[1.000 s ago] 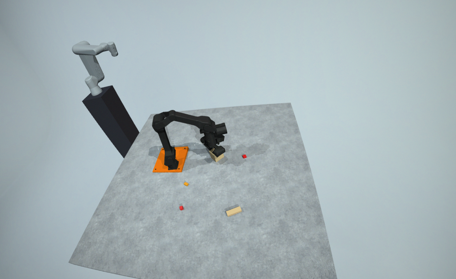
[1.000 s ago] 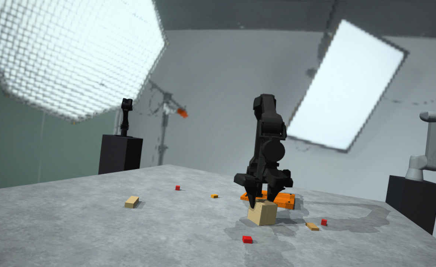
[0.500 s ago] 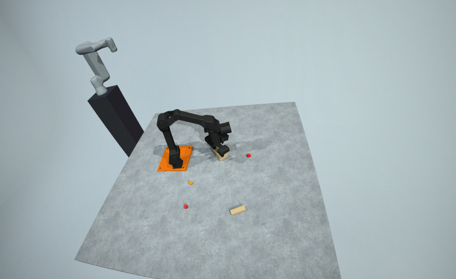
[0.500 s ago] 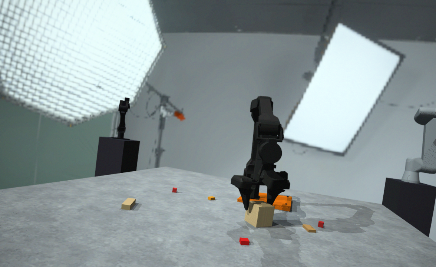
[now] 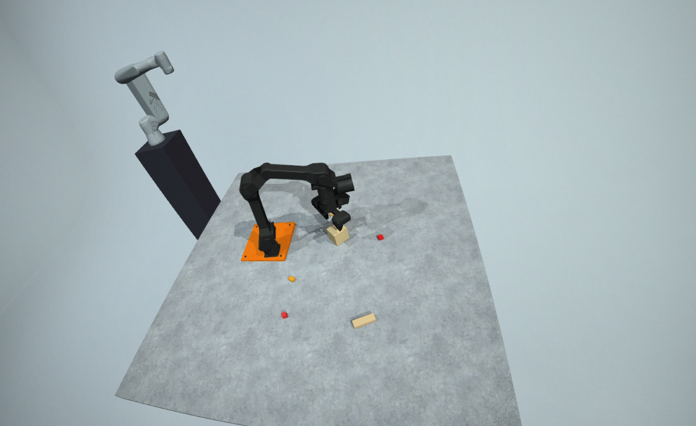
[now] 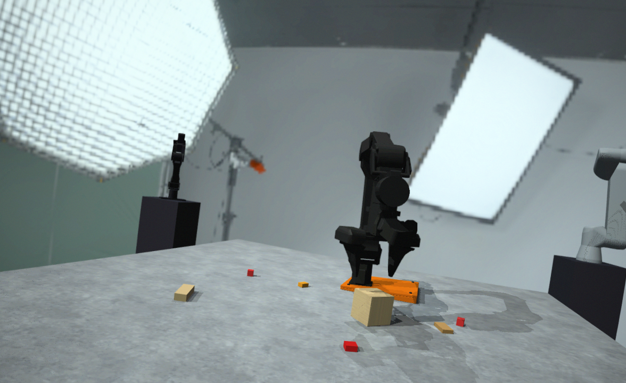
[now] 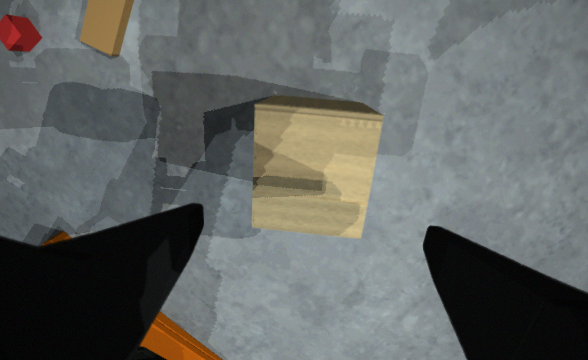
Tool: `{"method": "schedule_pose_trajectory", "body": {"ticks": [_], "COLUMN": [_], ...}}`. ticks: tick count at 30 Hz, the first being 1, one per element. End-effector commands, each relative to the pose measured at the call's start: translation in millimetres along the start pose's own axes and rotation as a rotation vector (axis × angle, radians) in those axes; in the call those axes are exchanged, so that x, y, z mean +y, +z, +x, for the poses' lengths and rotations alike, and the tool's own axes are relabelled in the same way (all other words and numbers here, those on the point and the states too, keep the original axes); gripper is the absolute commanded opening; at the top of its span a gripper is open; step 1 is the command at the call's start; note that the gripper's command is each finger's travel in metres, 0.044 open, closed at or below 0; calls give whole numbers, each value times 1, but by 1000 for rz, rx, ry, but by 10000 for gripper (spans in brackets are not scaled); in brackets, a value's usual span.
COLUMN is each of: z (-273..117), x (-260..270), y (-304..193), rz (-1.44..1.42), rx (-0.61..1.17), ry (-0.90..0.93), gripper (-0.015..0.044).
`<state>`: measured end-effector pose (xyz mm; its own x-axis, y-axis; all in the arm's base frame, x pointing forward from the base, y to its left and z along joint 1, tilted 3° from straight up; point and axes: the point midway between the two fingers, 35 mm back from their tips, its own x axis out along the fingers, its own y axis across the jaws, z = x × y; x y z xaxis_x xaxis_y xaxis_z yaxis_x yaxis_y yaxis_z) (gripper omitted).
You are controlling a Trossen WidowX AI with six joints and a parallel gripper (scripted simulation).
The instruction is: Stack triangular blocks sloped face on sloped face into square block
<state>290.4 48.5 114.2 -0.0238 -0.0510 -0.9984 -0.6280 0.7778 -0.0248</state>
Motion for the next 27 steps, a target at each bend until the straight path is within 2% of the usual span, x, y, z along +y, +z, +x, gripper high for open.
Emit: {"method": "schedule_pose_trajectory", "body": {"ticks": [1, 27], "z": [-47, -50], "x": [2, 1], "y": [-3, -2], "rz": [5, 0], "rx": [-16, -29], "ry": [-8, -16], "gripper": [440, 440]}}
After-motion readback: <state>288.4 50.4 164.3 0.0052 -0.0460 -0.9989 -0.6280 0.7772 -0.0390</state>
